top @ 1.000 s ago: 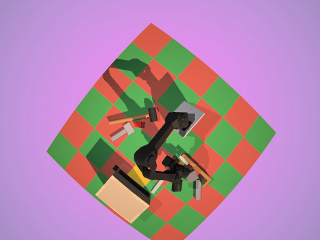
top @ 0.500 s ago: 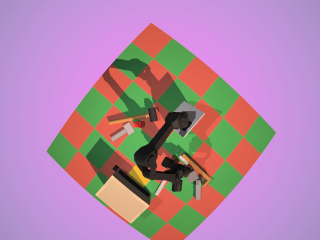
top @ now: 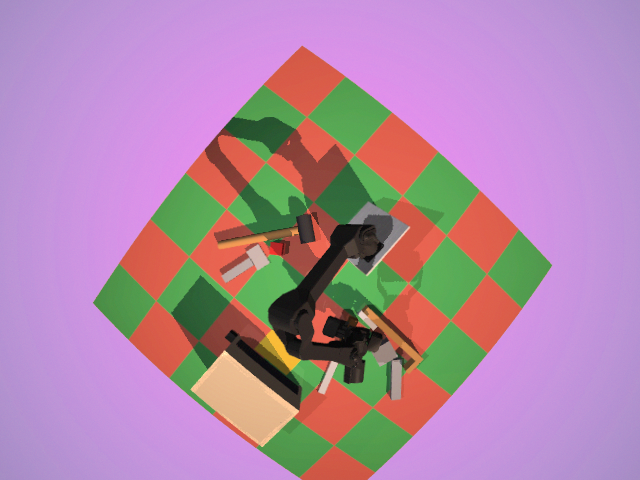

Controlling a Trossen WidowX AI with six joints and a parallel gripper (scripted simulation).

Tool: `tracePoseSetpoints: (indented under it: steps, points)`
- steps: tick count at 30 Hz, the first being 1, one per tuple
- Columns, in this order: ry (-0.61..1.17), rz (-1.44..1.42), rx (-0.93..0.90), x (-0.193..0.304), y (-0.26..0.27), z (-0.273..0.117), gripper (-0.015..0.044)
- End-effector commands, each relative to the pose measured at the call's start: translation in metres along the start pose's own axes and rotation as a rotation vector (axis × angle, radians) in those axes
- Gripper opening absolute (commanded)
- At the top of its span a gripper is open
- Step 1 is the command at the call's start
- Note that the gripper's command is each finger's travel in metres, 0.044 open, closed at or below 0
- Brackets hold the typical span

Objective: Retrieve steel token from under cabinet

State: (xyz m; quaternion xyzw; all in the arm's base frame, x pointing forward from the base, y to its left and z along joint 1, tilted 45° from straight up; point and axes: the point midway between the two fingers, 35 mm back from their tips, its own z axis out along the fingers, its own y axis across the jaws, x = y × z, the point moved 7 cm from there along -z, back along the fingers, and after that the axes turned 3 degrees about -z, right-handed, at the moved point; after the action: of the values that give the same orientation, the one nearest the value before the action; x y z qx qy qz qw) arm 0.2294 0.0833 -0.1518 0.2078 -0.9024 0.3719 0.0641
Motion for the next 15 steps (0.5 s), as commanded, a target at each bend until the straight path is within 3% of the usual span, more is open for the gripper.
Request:
tracePoseSetpoints:
  steps: [1, 15]
  points:
    - [-0.008, -0.042, 0.000, -0.0015, 0.0011, -0.0016, 0.0000]
    - [-0.008, -0.148, 0.000, -0.0013, 0.0009, -0.0017, 0.0000]
